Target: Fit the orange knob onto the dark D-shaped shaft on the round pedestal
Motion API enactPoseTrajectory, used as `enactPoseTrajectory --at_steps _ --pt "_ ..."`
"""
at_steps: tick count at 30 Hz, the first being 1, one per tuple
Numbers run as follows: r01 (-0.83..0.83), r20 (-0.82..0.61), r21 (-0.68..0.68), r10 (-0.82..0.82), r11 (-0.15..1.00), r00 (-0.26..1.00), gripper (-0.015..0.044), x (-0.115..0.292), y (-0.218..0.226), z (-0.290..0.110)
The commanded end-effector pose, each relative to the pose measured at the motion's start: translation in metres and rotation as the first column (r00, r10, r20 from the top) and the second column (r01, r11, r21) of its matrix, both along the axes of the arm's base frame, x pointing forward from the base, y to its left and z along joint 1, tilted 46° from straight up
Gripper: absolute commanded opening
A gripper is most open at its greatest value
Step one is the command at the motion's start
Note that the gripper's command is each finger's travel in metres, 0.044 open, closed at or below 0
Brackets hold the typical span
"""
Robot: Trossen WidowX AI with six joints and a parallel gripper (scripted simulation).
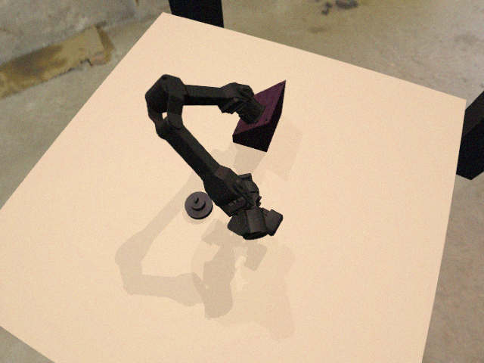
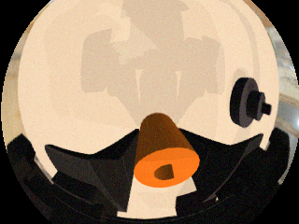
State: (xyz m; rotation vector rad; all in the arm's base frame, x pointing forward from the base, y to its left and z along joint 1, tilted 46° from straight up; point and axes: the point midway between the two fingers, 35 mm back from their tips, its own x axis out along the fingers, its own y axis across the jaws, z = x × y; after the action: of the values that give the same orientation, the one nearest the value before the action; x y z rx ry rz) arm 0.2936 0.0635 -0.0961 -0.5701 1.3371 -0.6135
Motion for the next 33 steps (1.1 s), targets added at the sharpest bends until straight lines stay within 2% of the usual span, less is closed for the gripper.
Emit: enactPoseTrajectory --at_steps 1,19,33 --pt "-0.005 0.005 0.005 0.005 1.000 1.000 0.0006 0.002 0.013 0.009" --pt "-0.004 0.003 0.006 0.004 1.000 1.000 0.0000 -0.018 0.097 0.097" --pt "-0.007 0.000 0.016 0.007 1.000 1.000 0.0000 -0.005 0.074 0.112"
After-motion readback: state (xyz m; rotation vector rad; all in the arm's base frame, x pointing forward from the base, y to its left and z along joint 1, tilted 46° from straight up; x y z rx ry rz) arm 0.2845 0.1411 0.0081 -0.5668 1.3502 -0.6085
